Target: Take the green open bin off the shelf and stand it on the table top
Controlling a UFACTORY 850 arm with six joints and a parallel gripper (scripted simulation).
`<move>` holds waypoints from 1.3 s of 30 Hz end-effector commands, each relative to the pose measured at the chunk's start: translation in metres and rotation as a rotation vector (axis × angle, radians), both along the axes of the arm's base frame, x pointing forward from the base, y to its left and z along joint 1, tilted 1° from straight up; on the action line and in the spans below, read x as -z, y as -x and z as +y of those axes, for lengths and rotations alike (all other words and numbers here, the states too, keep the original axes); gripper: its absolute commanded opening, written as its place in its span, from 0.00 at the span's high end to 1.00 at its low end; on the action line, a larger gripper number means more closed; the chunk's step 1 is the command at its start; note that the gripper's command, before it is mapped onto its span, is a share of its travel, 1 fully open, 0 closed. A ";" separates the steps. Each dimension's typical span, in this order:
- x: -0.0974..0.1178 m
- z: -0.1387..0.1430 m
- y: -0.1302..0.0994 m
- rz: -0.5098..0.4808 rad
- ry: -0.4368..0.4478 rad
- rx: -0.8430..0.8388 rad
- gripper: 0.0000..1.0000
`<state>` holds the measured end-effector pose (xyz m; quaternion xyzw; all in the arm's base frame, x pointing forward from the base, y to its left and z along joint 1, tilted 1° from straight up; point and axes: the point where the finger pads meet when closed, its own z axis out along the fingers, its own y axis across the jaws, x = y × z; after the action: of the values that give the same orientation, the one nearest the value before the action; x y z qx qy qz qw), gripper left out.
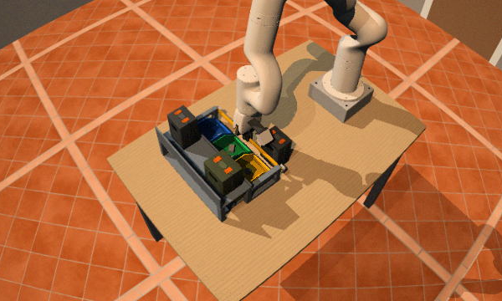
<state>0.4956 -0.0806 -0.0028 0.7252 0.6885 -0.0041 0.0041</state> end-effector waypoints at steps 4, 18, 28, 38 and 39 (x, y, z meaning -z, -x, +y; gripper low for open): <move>-0.001 0.000 -0.001 -0.002 0.000 0.000 1.00; -0.011 0.000 -0.001 -0.002 0.000 0.000 1.00; -0.013 0.000 -0.001 -0.002 0.000 0.000 1.00; -0.025 0.000 -0.001 -0.002 0.000 0.000 1.00; -0.025 0.000 -0.001 -0.002 0.000 0.000 1.00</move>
<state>0.4958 -0.0803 0.0211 0.7252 0.6885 -0.0041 0.0042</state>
